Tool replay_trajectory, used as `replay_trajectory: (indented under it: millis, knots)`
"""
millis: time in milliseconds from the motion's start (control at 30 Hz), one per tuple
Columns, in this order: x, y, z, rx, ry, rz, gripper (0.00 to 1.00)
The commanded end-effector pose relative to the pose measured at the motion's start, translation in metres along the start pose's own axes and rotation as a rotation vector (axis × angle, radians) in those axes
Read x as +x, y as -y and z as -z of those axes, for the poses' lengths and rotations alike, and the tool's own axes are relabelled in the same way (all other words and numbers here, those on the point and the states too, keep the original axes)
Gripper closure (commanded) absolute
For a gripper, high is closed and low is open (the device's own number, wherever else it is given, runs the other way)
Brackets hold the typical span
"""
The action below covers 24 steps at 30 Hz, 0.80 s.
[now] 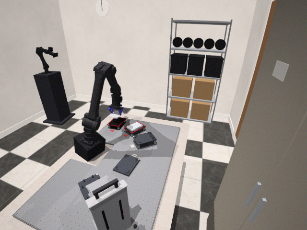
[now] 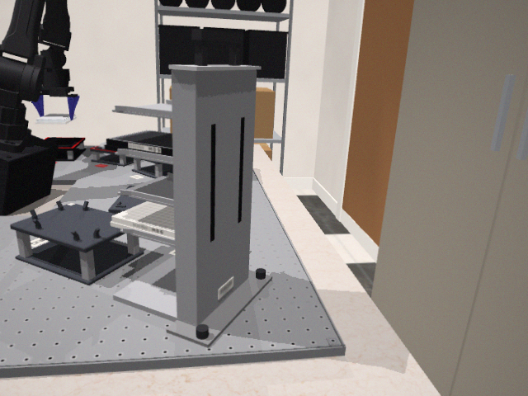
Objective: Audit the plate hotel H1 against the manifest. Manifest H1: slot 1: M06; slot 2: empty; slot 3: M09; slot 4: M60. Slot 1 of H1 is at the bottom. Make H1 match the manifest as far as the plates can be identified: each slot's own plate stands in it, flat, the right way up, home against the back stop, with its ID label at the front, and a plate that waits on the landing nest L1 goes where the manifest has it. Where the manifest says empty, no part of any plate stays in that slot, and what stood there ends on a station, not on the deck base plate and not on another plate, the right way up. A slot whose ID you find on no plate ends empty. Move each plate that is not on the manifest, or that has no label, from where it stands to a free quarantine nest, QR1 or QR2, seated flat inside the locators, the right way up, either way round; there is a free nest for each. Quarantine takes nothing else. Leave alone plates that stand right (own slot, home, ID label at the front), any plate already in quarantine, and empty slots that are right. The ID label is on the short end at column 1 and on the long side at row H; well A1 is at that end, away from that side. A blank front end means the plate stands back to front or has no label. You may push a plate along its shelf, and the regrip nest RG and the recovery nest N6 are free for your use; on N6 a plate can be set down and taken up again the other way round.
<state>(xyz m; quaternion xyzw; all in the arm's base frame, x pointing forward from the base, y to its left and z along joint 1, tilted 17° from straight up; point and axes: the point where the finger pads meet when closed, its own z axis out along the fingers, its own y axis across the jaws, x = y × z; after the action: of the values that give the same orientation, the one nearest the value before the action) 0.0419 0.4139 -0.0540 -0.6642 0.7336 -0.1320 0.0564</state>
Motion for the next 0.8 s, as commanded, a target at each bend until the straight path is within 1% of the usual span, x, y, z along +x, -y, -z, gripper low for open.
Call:
replay_trajectory:
  millis: [0, 33, 133, 233, 267, 300, 433, 567, 633, 767]
  knots:
    - [-0.029, 0.005, 0.023, -0.004, 0.065, -0.011, 0.14]
    - [-0.028, 0.005, 0.022, -0.004, 0.064, -0.011, 0.14]
    - [-0.030, 0.004, 0.010, -0.003, 0.059, -0.011, 0.14]
    - [-0.029, 0.003, 0.010, -0.003, 0.058, -0.010, 0.14]
    - [-0.027, 0.000, 0.012, -0.003, 0.059, -0.003, 0.14]
    - [-0.027, 0.001, 0.010, -0.003, 0.060, -0.003, 0.14]
    - [-0.019, 0.002, 0.000, -0.001, 0.038, -0.003, 0.14]
    - [-0.012, 0.003, -0.004, 0.000, 0.030, -0.002, 0.14]
    - [-0.007, 0.002, -0.010, 0.002, 0.016, 0.005, 0.14]
    - [-0.006, 0.003, -0.014, 0.002, 0.012, 0.002, 0.14]
